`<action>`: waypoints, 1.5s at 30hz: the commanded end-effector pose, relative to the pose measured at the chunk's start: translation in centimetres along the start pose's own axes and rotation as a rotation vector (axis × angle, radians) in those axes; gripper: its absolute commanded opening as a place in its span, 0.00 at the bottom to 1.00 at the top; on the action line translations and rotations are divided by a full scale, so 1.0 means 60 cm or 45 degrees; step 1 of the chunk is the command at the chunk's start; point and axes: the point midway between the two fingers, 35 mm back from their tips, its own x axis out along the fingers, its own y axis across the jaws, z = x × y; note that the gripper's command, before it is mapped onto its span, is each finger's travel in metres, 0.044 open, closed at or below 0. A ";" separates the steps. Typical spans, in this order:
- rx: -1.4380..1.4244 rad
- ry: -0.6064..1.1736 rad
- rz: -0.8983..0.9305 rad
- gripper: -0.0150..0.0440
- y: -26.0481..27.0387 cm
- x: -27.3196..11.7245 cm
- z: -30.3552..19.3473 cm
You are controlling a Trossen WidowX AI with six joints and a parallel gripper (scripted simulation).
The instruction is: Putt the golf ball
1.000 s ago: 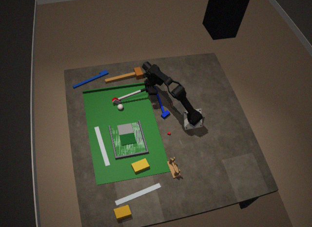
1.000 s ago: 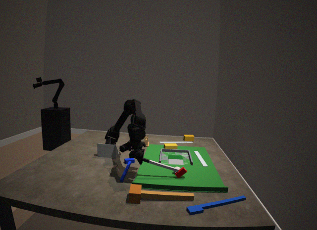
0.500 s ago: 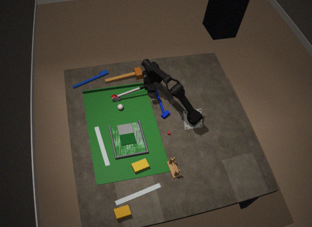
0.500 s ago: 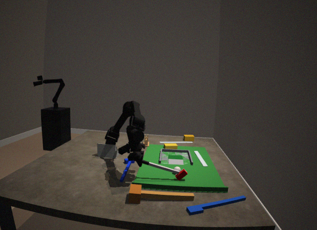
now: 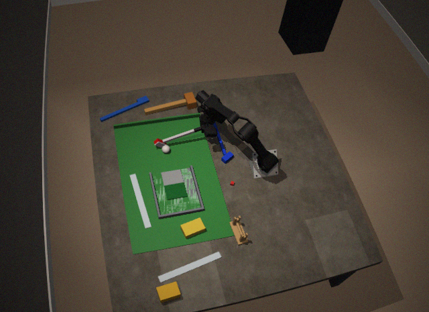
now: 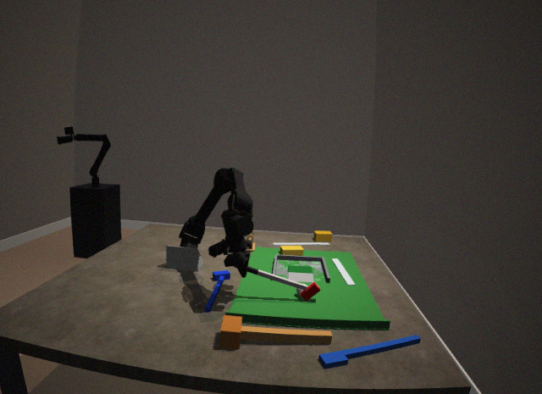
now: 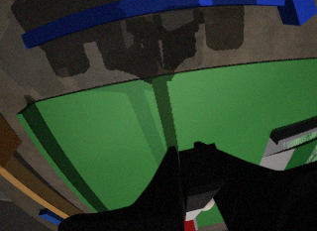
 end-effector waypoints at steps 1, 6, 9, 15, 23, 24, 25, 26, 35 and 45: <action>-0.006 0.014 -0.006 0.25 -0.089 0.000 0.003; -0.006 0.015 -0.008 0.25 -0.117 0.004 0.010; -0.006 0.015 -0.008 0.25 -0.117 0.002 0.010; -0.006 0.014 -0.007 0.25 -0.115 -0.030 0.000; -0.006 0.013 -0.006 0.25 -0.116 -0.092 -0.014; -0.006 0.013 -0.006 0.25 -0.116 -0.094 -0.014; -0.006 0.013 -0.006 0.25 -0.116 -0.094 -0.014; -0.006 0.013 -0.006 0.25 -0.116 -0.094 -0.014; 0.012 0.003 -0.019 0.25 -0.116 -0.080 -0.008; 0.012 0.003 -0.019 0.25 -0.116 -0.080 -0.008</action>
